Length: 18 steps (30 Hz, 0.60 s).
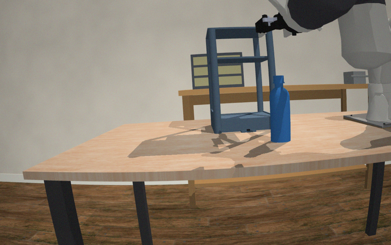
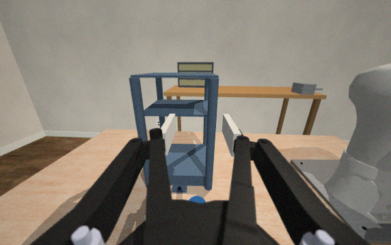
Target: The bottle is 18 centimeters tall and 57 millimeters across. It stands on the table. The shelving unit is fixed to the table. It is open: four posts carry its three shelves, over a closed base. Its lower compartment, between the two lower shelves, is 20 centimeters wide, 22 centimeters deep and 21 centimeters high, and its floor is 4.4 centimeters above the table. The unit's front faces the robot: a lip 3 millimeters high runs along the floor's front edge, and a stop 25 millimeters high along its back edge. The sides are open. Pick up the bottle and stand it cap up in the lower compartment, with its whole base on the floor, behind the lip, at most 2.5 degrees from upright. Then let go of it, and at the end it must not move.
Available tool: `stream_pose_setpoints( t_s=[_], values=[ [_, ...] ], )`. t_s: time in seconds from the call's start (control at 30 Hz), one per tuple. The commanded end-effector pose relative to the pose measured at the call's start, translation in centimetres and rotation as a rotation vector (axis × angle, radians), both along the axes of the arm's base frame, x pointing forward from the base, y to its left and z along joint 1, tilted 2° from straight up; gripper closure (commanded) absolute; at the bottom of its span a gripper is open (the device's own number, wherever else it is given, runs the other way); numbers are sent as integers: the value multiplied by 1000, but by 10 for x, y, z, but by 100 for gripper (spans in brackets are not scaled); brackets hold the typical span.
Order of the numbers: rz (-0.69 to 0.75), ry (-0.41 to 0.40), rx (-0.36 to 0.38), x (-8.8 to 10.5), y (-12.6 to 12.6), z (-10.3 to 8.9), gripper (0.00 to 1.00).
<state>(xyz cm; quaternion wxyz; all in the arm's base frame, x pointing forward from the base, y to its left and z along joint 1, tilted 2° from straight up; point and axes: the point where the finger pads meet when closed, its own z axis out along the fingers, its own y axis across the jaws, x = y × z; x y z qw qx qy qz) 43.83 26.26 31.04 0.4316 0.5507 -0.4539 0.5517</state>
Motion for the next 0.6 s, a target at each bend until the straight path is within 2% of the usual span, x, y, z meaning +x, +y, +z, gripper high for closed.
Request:
stream_pose_setpoints(
  t_s=[0.0,0.23,0.57],
  values=[
    [-2,-6,2,0,0,-6,54],
    [-2,-6,2,0,1,-14,54],
    [-2,-6,2,1,1,-36,54]
  ],
)
